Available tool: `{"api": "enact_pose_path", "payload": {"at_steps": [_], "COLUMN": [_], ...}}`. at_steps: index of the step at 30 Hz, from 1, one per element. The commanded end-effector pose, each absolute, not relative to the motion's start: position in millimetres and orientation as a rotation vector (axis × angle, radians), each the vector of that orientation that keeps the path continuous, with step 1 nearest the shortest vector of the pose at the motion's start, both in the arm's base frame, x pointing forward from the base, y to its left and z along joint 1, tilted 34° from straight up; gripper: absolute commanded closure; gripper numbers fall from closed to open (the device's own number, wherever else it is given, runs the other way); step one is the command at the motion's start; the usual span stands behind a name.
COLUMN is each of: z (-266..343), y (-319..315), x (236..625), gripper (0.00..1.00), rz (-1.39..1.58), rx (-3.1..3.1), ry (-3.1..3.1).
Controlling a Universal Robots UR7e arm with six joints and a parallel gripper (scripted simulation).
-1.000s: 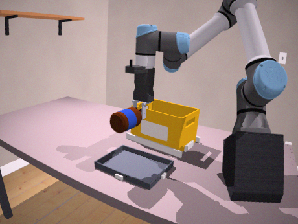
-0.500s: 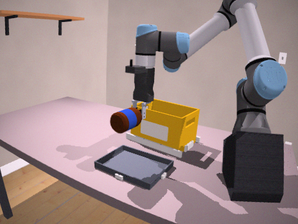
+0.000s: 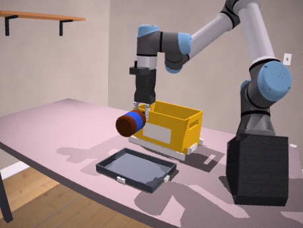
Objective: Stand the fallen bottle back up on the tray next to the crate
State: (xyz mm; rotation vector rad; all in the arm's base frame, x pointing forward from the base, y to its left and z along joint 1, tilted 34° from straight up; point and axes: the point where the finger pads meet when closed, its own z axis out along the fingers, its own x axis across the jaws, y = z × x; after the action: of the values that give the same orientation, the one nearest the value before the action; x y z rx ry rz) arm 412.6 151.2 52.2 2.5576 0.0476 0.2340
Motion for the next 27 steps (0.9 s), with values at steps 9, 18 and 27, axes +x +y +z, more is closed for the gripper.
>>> {"api": "enact_pose_path", "payload": {"at_steps": [9, 18, 27], "z": [52.7, 52.7, 52.7], "y": [151.3, 151.3, 151.3], "x": [412.9, 412.9, 412.9], "gripper": [1.0, 1.0, 1.0], "rz": [0.204, 0.204, 0.204], "rx": [2.55, 2.55, 2.55], "ry": [0.158, 0.158, 0.158]}}
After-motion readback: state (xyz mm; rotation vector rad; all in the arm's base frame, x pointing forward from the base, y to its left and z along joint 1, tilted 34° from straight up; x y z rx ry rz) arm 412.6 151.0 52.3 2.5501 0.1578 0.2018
